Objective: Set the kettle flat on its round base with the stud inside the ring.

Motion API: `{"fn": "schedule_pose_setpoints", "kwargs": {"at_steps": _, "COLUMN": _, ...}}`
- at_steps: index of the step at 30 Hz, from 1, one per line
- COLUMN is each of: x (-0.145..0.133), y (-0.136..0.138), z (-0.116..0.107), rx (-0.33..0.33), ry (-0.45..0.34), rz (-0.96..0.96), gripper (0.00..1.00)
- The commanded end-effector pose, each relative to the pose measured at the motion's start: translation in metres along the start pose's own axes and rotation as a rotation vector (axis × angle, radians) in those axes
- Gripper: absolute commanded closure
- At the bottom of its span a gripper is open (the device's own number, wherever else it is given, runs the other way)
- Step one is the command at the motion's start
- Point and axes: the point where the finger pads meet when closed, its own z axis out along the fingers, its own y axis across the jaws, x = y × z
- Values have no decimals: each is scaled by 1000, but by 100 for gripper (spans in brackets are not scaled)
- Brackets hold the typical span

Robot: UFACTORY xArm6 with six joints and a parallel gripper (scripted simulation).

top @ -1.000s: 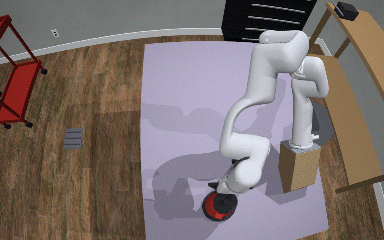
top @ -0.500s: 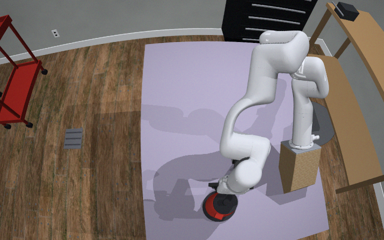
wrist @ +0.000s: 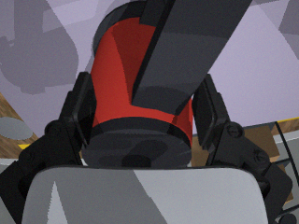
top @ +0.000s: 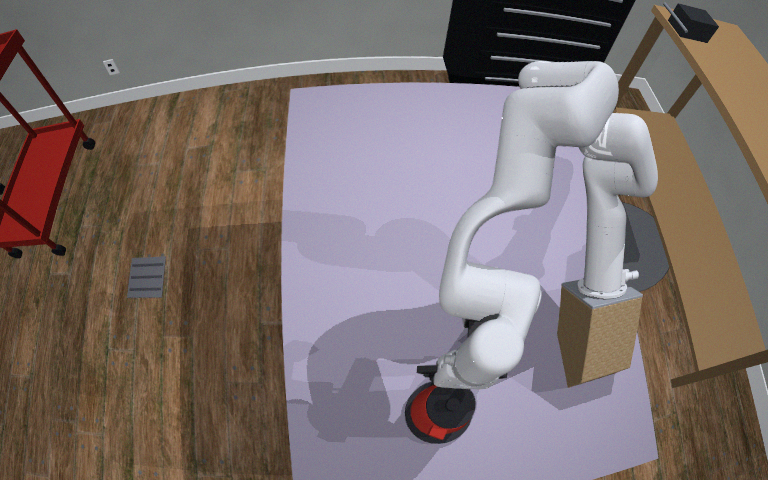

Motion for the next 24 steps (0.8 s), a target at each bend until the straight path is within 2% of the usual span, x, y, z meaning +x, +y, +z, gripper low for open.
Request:
{"fn": "schedule_pose_setpoints", "kwargs": {"at_steps": 1, "x": -1, "y": -1, "z": -3, "rx": 2, "ry": -3, "rz": 1, "gripper": 19}}
{"fn": "schedule_pose_setpoints", "kwargs": {"at_steps": 5, "x": -1, "y": -1, "z": -15, "rx": 2, "ry": -3, "rz": 1, "gripper": 19}}
{"fn": "schedule_pose_setpoints", "kwargs": {"at_steps": 10, "x": -1, "y": -1, "z": -51, "rx": 2, "ry": -3, "rz": 1, "gripper": 19}}
{"fn": "schedule_pose_setpoints", "kwargs": {"at_steps": 12, "x": -1, "y": -1, "z": -51, "rx": 2, "ry": -3, "rz": 1, "gripper": 19}}
{"fn": "schedule_pose_setpoints", "kwargs": {"at_steps": 19, "x": 0, "y": -1, "z": -114, "rx": 2, "ry": -3, "rz": 1, "gripper": 19}}
{"fn": "schedule_pose_setpoints", "kwargs": {"at_steps": 24, "x": 0, "y": -1, "z": -147, "rx": 2, "ry": -3, "rz": 1, "gripper": 19}}
